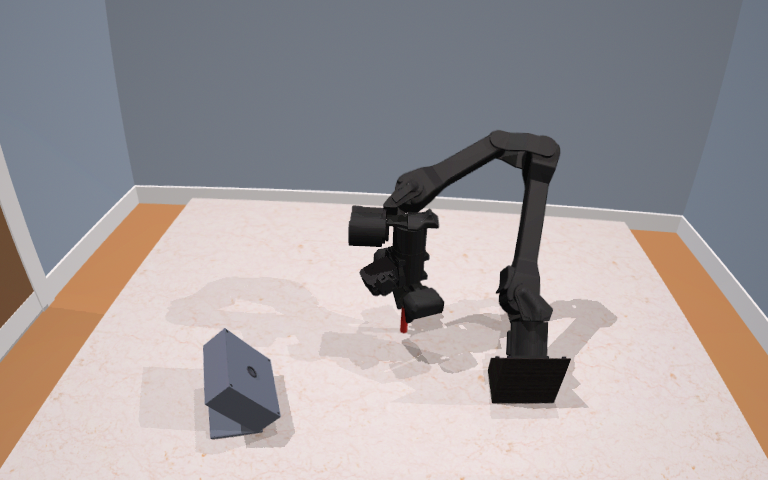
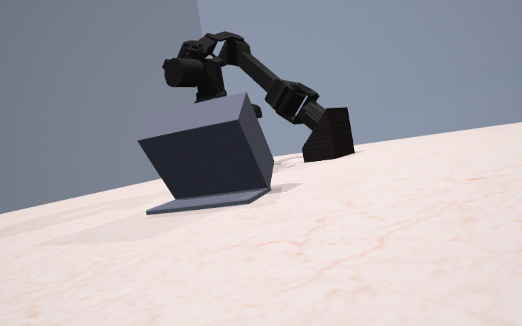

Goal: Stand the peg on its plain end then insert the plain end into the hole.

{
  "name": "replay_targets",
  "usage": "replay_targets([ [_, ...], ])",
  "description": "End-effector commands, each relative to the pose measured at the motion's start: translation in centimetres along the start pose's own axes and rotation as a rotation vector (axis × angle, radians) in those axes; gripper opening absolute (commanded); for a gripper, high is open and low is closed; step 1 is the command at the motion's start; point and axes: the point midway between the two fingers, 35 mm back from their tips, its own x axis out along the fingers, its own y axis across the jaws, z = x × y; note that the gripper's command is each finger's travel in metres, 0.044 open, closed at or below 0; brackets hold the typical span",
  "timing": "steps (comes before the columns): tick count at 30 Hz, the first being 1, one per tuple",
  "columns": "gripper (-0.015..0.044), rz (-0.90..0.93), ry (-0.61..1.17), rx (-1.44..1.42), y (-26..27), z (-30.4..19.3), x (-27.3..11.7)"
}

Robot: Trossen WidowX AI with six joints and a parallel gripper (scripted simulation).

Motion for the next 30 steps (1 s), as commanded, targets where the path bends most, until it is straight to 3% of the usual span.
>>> replay_targets([
  [1, 0.0099, 0.001, 0.000, 0.005, 0.0, 0.0, 0.0],
  [3, 0.0046, 0.001, 0.000, 0.005, 0.0, 0.0, 0.0],
  [10, 0.0000, 0.001, 0.000, 0.005, 0.0, 0.0, 0.0],
  [30, 0.0000, 0.004, -0.002, -0.001, 0.2, 0.4, -6.3],
])
